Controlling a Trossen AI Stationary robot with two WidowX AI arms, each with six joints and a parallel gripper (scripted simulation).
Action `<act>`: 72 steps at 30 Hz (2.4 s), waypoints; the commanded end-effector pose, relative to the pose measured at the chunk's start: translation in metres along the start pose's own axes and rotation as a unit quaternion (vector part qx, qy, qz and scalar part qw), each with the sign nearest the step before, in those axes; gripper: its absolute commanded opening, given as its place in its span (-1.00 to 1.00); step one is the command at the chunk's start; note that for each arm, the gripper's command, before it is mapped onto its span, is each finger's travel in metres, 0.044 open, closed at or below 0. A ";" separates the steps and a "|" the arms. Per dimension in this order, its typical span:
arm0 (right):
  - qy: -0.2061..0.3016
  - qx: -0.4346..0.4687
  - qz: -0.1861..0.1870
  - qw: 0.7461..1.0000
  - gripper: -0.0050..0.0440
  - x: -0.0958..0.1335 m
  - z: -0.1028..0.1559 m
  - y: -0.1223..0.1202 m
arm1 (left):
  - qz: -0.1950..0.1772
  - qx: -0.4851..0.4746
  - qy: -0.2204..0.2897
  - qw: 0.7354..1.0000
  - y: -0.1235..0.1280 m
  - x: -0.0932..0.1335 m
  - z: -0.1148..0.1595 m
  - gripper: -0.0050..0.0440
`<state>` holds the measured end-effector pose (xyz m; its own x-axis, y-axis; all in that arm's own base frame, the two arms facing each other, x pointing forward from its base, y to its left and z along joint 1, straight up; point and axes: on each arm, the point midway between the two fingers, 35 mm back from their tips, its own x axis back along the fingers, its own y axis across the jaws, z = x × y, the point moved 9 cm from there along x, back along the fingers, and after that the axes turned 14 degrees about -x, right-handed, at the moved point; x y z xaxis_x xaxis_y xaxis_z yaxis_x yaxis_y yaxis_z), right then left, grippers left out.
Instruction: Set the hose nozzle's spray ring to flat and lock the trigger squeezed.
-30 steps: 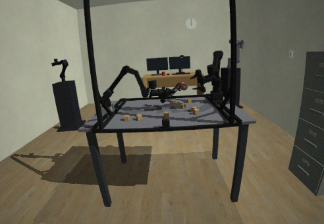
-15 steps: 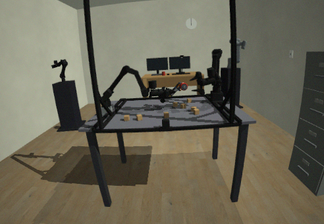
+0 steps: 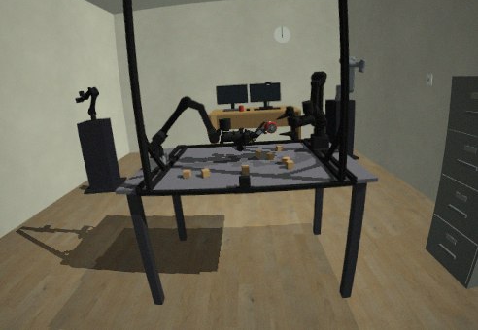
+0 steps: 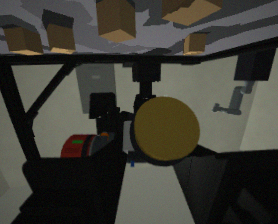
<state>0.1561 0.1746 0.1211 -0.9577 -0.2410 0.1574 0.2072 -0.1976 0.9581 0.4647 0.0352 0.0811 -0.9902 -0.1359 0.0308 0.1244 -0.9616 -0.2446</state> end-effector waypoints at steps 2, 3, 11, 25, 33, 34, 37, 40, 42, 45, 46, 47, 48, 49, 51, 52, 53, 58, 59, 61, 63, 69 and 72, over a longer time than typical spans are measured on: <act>0.001 -0.001 -0.002 1.000 0.84 -0.009 0.002 0.002 | 0.005 0.001 0.015 1.000 -0.002 -0.002 0.008 -0.80; 0.001 -0.001 -0.003 1.000 0.84 -0.011 0.002 0.002 | 0.005 0.001 0.015 1.000 -0.002 -0.002 0.008 -0.80; 0.001 -0.001 -0.003 1.000 0.84 -0.020 0.003 0.003 | 0.005 0.001 0.015 1.000 -0.002 -0.002 0.008 -0.80; 0.002 -0.002 -0.004 1.000 0.84 -0.043 0.005 0.007 | 0.005 0.001 0.015 1.000 -0.002 -0.002 0.008 -0.80; 0.002 -0.002 -0.005 1.000 0.84 -0.053 0.005 0.008 | 0.005 0.001 0.015 1.000 -0.002 -0.002 0.008 -0.80; 0.002 -0.002 -0.005 1.000 0.84 -0.054 0.005 0.008 | 0.005 0.001 0.015 1.000 -0.002 -0.002 0.008 -0.80; 0.002 -0.002 -0.005 1.000 0.84 -0.059 0.005 0.009 | 0.005 0.001 0.015 1.000 -0.002 -0.002 0.008 -0.80; 0.002 -0.002 -0.006 1.000 0.84 -0.064 0.005 0.010 | 0.005 0.001 0.015 1.000 -0.002 -0.002 0.008 -0.80; 0.002 -0.002 -0.006 1.000 0.84 -0.067 0.005 0.010 | 0.005 0.001 0.015 1.000 -0.002 -0.002 0.008 -0.80; 0.002 -0.002 -0.006 1.000 0.84 -0.069 0.005 0.010 | 0.005 0.001 0.015 1.000 -0.002 -0.002 0.008 -0.80; 0.002 -0.002 -0.006 1.000 0.84 -0.071 0.005 0.011 | 0.005 0.001 0.015 1.000 -0.002 -0.002 0.008 -0.80; 0.002 -0.002 -0.006 1.000 0.84 -0.072 0.004 0.011 | 0.005 0.001 0.015 1.000 -0.002 -0.002 0.008 -0.80; 0.002 -0.002 -0.006 1.000 0.84 -0.073 0.004 0.011 | 0.005 0.001 0.015 1.000 -0.002 -0.002 0.008 -0.80; 0.002 -0.002 -0.006 1.000 0.84 -0.073 0.004 0.011 | 0.005 0.001 0.015 1.000 -0.002 -0.002 0.008 -0.80; 0.002 -0.002 -0.006 1.000 0.84 -0.073 0.004 0.011 | 0.005 0.001 0.015 1.000 -0.002 -0.002 0.008 -0.80; 0.002 -0.002 -0.006 1.000 0.84 -0.073 0.004 0.011 | 0.005 0.001 0.015 1.000 -0.002 -0.002 0.008 -0.80; 0.002 -0.002 -0.006 1.000 0.84 -0.073 0.004 0.011 | 0.005 0.001 0.015 1.000 -0.002 -0.002 0.008 -0.80; 0.001 -0.004 -0.006 1.000 0.61 -0.072 0.005 0.011 | 0.005 0.001 0.015 1.000 -0.002 -0.002 0.008 -0.80; 0.001 -0.004 -0.006 1.000 0.59 -0.073 0.005 0.011 | 0.005 0.001 0.015 1.000 -0.002 -0.002 0.008 -0.80; 0.001 -0.004 -0.006 1.000 0.59 -0.073 0.005 0.011 | 0.005 0.001 0.015 1.000 -0.002 -0.002 0.008 -0.80; 0.001 -0.004 -0.006 1.000 0.53 -0.073 0.005 0.011 | 0.005 0.001 0.015 1.000 -0.002 -0.002 0.008 -0.80; 0.001 -0.004 -0.006 1.000 0.37 -0.073 0.005 0.011 | 0.005 0.001 0.015 1.000 -0.002 -0.002 0.008 -0.80; 0.001 -0.004 -0.006 1.000 0.29 -0.073 0.005 0.011 | 0.005 0.001 0.015 1.000 -0.002 -0.002 0.008 -0.80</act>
<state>0.2260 0.1944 0.1208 -0.9582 -0.2427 0.1517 0.2028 -0.2018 0.9582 0.4652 0.0351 0.0825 -0.9905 -0.1355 0.0234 0.1258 -0.9616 -0.2438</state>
